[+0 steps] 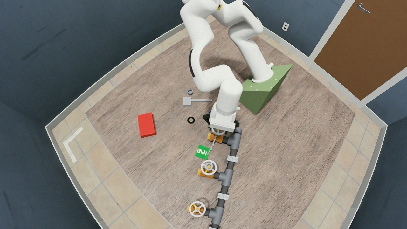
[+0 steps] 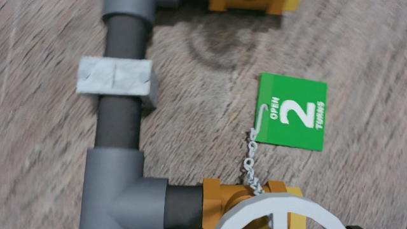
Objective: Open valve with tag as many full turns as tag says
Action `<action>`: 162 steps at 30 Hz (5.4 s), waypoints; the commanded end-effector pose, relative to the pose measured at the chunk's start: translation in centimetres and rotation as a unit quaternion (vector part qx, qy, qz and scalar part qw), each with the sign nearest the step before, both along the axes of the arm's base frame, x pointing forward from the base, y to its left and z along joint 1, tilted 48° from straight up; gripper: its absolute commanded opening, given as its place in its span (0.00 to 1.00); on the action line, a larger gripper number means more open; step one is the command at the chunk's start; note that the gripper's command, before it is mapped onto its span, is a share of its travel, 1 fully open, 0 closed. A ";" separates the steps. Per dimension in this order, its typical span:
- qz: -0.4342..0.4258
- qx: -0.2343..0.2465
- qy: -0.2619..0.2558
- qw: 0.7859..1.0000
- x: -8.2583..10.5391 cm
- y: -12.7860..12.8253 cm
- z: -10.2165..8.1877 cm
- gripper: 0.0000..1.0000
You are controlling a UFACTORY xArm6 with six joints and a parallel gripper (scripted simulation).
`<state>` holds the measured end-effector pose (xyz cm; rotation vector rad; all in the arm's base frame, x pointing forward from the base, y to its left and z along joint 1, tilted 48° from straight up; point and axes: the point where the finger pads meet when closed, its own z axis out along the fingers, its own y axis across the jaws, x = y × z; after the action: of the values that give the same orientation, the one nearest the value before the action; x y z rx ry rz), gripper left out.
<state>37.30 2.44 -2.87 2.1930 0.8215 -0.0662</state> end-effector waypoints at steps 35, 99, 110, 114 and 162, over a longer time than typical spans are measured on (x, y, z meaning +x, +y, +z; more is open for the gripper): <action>0.290 -0.075 0.317 0.900 0.1 0.1 0.1 1.00; -0.313 0.082 -0.248 0.913 0.1 0.1 0.1 1.00; -0.484 0.121 -0.412 0.763 0.1 0.1 0.1 1.00; -0.533 0.132 -0.464 0.695 0.1 0.1 0.1 1.00; -0.610 0.156 -0.579 0.517 0.1 0.1 0.1 0.00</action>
<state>37.30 2.45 -2.87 1.9633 -1.5994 0.8216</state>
